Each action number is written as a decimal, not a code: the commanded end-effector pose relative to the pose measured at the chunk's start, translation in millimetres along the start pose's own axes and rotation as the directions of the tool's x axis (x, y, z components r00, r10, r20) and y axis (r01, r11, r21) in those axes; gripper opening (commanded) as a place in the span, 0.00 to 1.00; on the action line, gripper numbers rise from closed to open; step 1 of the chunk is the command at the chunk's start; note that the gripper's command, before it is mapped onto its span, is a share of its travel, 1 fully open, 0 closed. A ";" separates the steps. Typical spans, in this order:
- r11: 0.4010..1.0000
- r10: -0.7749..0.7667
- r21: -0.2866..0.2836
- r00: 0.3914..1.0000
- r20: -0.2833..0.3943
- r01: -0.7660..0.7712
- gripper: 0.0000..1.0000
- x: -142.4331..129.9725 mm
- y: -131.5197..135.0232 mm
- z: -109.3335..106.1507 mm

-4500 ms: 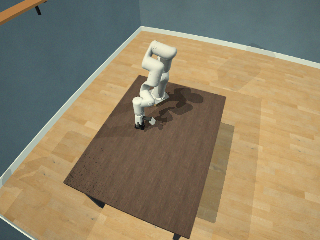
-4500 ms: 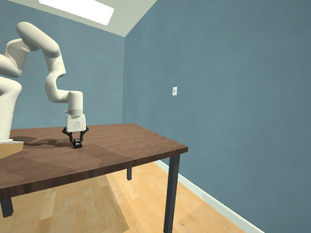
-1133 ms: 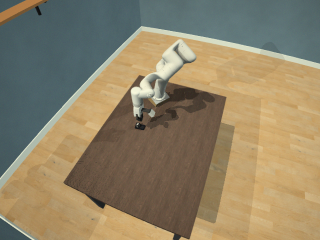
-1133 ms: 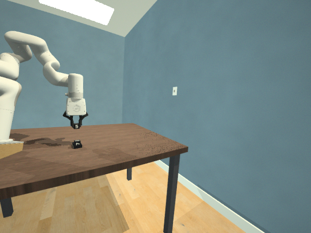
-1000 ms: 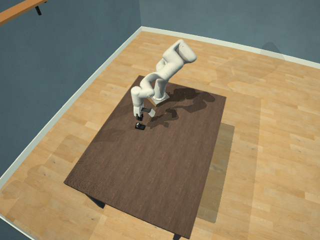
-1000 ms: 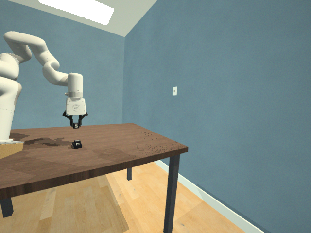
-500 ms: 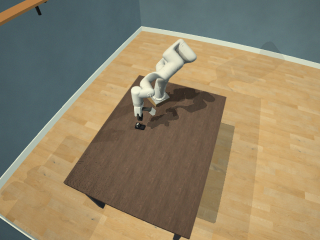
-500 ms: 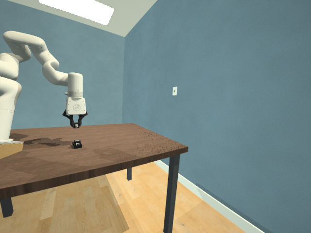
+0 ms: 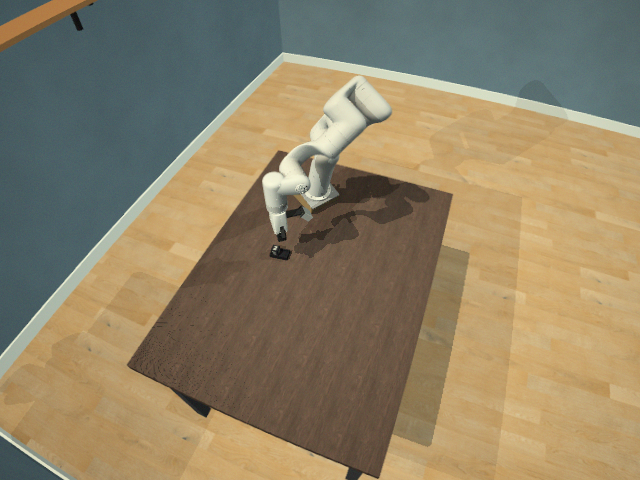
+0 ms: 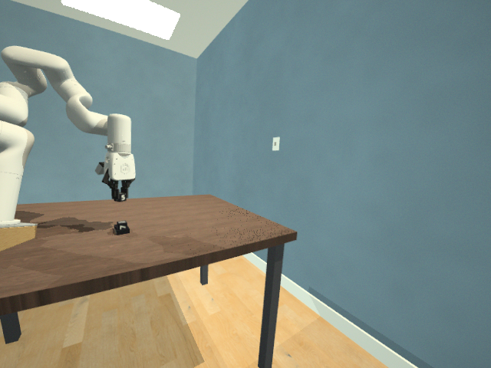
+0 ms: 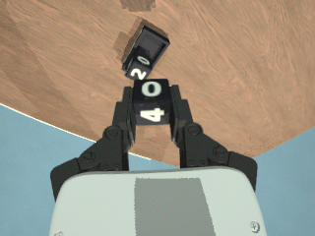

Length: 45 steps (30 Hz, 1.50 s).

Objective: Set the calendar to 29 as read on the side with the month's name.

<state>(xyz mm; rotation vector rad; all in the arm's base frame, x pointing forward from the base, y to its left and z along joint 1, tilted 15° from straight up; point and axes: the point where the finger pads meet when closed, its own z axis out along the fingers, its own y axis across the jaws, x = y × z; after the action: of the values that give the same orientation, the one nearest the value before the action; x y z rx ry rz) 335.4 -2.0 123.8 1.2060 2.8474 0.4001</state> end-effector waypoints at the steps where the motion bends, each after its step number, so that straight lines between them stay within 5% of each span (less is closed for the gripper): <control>1: 0.985 -0.172 -0.014 0.985 0.003 0.172 0.27 -0.3 0.9 -1.5; 16: 0.844 -0.536 -0.012 0.844 0.010 0.536 0.27 0.0 1.3 -2.8; 30: 0.500 -0.866 -0.007 0.500 0.015 0.866 0.27 0.3 1.4 -3.4; 33: 0.492 -0.871 -0.007 0.492 0.015 0.871 0.27 0.3 1.4 -3.4; 35: 0.374 -0.927 -0.005 0.374 0.016 0.927 0.27 0.4 1.4 -3.3; 38: 0.328 -0.945 -0.004 0.328 0.016 0.945 0.27 0.4 1.3 -3.2; 45: 0.093 -0.996 -0.001 0.093 0.016 0.996 0.27 0.6 1.1 -2.9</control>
<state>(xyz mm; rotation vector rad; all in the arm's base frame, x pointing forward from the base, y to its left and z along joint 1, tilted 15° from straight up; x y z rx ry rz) 334.5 -1.0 126.0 -0.7783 2.8428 0.2785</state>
